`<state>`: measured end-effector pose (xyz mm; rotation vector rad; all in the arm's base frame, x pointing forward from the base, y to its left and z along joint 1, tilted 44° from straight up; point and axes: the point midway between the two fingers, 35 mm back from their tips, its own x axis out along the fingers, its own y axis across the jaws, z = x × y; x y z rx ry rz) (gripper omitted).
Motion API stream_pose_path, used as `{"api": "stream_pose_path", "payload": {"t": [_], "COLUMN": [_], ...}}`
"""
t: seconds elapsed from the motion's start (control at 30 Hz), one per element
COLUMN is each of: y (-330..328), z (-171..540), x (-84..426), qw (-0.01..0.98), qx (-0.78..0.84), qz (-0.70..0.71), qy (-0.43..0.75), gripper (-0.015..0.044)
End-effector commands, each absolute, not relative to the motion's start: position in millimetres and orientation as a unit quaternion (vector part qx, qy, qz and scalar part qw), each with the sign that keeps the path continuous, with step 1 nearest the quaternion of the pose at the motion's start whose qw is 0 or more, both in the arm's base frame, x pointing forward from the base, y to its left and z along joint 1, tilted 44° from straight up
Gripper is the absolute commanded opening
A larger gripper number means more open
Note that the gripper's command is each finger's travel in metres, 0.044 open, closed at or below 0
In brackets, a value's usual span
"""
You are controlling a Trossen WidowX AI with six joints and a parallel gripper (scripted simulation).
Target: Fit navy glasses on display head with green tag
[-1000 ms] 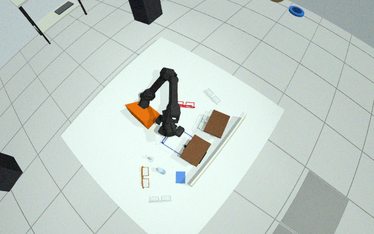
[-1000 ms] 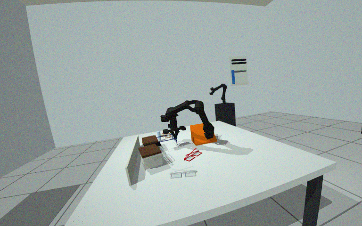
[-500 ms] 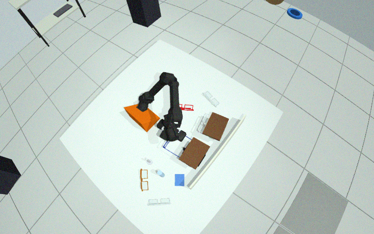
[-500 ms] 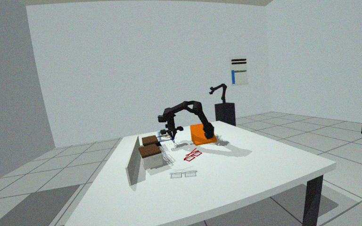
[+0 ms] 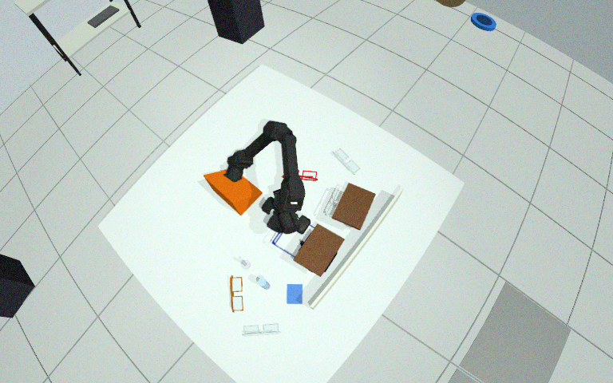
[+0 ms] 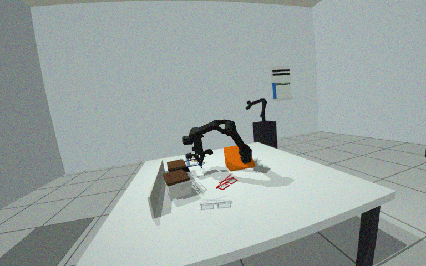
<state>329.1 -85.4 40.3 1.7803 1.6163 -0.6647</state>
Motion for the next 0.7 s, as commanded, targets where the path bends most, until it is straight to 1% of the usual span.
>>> {"api": "stream_pose_path", "payload": {"t": [0.0, 0.67], "y": [-85, -87], "z": [40, 44], "x": [337, 365], "qw": [0.314, 0.315], "qx": [0.677, 0.677], "qz": [-0.253, -0.252], "qy": [0.615, 0.615], "gripper": [0.0000, 0.0000]}}
